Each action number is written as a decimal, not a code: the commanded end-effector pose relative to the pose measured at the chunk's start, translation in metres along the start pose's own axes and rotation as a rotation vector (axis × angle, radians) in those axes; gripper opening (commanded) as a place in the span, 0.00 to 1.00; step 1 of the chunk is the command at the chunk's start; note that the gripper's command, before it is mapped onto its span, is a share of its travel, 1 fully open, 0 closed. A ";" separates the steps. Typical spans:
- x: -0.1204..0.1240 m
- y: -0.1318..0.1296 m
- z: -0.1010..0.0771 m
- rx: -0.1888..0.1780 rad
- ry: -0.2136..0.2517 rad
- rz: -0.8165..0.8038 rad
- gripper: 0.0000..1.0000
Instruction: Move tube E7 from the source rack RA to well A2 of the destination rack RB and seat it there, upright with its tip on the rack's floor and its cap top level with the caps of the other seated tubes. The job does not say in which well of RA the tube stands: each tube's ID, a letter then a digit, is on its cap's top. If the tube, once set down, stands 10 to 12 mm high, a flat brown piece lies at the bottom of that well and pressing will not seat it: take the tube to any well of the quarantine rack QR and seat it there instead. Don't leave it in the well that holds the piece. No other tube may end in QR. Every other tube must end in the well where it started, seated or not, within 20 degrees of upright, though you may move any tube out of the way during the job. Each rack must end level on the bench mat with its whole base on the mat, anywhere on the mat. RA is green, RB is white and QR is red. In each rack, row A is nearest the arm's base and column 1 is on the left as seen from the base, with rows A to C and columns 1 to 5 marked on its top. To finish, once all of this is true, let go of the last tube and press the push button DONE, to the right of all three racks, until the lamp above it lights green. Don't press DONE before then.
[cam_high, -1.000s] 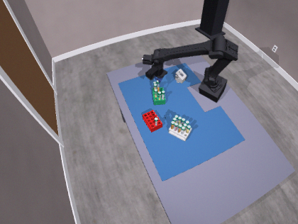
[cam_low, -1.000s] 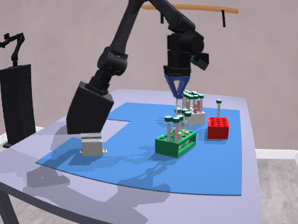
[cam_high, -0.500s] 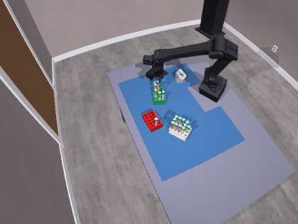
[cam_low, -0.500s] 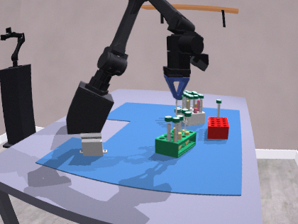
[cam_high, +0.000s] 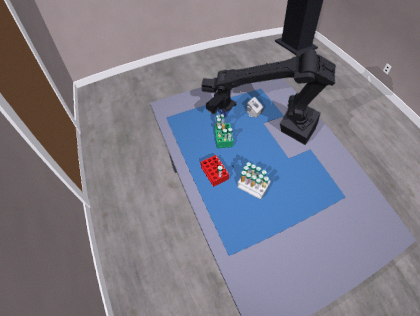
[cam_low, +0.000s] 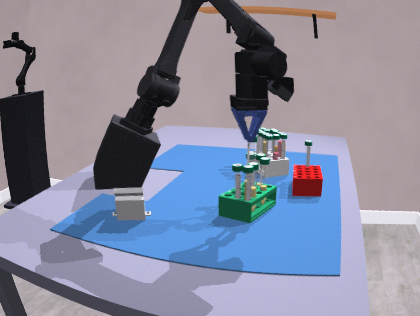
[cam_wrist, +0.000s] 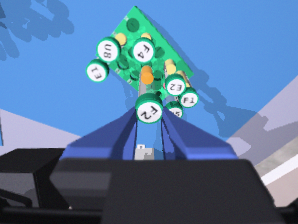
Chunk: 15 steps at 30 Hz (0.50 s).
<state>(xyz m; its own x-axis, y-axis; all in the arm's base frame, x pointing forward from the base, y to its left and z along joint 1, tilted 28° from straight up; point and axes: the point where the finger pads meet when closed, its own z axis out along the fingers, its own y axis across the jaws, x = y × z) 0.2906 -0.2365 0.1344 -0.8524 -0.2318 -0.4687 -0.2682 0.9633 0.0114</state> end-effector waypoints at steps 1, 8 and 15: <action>0.000 0.000 0.007 -0.001 -0.001 0.002 0.00; 0.000 0.001 0.009 -0.002 -0.001 0.000 0.00; -0.001 0.001 0.012 -0.002 -0.001 0.000 0.00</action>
<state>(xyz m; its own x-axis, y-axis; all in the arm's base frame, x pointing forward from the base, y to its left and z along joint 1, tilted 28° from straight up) 0.2923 -0.2361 0.1303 -0.8528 -0.2308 -0.4684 -0.2675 0.9635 0.0122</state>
